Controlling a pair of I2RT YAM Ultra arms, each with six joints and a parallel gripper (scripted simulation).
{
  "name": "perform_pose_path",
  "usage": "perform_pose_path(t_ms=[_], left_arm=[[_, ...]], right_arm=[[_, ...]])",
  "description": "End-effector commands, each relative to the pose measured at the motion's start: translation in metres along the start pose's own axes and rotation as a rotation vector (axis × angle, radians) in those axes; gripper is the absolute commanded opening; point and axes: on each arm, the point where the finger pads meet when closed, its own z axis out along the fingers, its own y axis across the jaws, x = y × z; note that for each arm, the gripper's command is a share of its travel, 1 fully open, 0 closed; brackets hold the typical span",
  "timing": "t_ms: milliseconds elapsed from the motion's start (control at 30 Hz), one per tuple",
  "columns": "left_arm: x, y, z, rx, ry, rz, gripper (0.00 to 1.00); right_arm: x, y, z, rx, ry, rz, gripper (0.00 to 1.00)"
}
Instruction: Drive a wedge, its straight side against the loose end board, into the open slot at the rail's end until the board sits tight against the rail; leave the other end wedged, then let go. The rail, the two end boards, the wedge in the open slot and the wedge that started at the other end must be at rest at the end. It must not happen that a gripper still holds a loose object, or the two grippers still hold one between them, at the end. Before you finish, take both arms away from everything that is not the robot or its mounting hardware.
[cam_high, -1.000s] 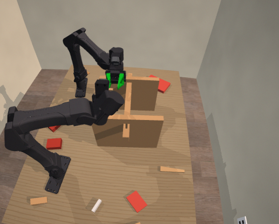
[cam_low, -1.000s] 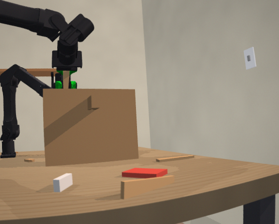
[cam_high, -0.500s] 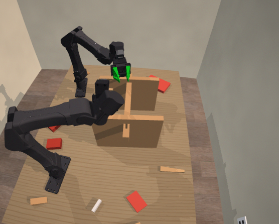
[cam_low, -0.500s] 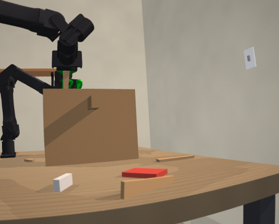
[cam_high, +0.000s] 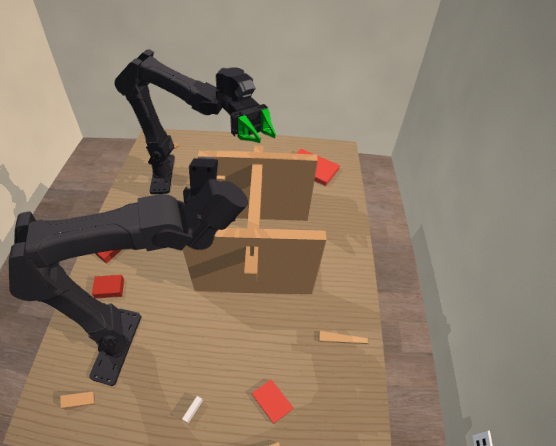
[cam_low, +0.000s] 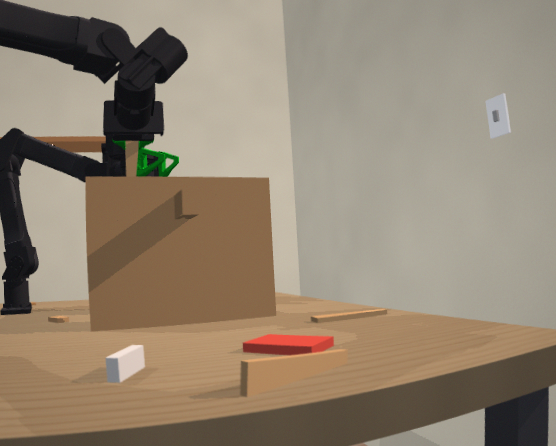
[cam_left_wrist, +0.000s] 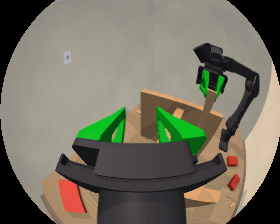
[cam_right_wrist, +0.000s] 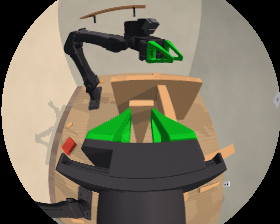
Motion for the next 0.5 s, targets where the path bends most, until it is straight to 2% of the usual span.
perform_pose_path(t_ms=[0, 100, 267, 467], left_arm=[[-0.026, 0.022, -0.013, -0.127, -0.019, 0.028, 0.42], [-0.025, 0.026, -0.014, -0.147, -0.014, 0.023, 0.42], [-0.042, 0.048, -0.034, -0.269, -0.029, 0.036, 0.42], [-0.047, 0.072, -0.058, -0.411, -0.023, 0.03, 0.42]], right_arm=[[-0.014, 0.001, -0.006, 0.005, -0.02, -0.021, 0.02], [-0.014, 0.001, -0.006, 0.005, -0.02, -0.021, 0.02], [-0.014, 0.001, -0.006, 0.005, -0.02, -0.021, 0.02], [-0.014, 0.001, -0.006, 0.005, -0.02, -0.021, 0.02]])
